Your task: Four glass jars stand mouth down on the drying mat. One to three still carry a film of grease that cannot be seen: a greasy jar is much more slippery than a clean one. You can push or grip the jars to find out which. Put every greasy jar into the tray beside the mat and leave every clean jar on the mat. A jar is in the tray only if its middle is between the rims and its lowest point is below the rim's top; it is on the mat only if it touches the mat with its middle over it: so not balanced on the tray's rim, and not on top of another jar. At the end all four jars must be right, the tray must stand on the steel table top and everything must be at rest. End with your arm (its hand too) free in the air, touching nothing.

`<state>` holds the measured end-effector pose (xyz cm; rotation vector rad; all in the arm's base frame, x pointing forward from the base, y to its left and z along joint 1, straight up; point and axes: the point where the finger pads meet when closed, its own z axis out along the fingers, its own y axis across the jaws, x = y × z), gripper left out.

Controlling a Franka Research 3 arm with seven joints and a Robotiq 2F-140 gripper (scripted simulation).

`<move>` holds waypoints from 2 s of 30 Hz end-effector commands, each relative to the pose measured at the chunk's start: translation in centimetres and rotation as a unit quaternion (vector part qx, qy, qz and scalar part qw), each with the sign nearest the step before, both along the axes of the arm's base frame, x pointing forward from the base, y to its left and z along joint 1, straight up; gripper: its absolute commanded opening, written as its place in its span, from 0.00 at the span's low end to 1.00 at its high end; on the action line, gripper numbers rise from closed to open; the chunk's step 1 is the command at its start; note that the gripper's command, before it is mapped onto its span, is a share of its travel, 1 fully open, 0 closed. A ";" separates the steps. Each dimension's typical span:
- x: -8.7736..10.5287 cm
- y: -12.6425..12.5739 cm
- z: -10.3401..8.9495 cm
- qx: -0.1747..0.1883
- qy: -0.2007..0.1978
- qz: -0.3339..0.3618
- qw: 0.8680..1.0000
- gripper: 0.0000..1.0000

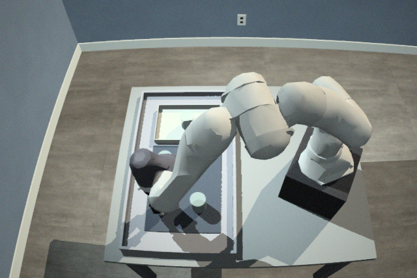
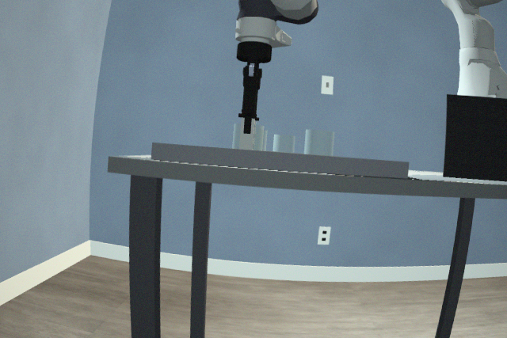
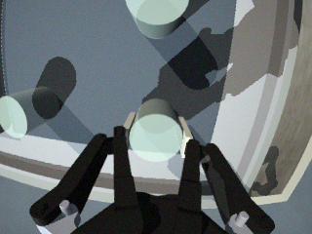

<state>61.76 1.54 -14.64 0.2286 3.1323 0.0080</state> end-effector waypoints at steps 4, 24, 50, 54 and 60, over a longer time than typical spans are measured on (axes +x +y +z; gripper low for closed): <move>0.1 0.0 0.0 0.000 -0.002 0.001 1.000 0.36; 0.1 0.0 0.0 0.000 -0.002 0.001 1.000 0.33; 0.1 0.0 2.9 0.000 -0.002 0.001 1.000 0.00; 0.1 0.0 3.7 0.000 -0.002 0.001 1.000 0.00; 0.1 0.0 5.3 0.000 -0.002 0.001 1.000 0.00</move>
